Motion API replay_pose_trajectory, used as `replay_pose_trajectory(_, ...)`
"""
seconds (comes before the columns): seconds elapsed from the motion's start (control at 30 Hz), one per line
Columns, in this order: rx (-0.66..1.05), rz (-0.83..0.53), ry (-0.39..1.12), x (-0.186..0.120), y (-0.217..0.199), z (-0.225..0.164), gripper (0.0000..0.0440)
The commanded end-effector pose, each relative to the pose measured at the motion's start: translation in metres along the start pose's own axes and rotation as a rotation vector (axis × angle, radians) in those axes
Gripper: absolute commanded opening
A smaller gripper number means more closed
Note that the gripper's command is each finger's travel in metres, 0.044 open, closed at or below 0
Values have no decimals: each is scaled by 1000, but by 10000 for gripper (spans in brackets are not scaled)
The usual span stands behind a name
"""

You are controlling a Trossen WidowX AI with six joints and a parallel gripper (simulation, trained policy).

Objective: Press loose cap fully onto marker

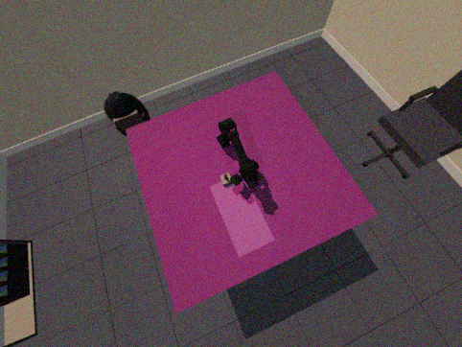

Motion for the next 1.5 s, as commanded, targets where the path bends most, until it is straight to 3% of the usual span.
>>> replay_pose_trajectory(0.0,-17,5,6,8,0,1,279)
replay_pose_trajectory(0.33,-43,-21,2,22,0,1,231)
replay_pose_trajectory(0.57,-46,-44,-29,16,1,-3,62)
replay_pose_trajectory(1.0,-16,-70,-132,-32,-7,-13,39)
replay_pose_trajectory(1.47,75,-46,-144,-73,-35,-40,28)
Point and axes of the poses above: the point midway between the two fingers, 35 mm back from their tips, its own x axis out along the fingers, its own y axis across the jaws, z = x × y, the point moved 10 cm from there along -x, back along the fingers, and after that the axes turned 9 degrees about x, right-handed, at the moved point
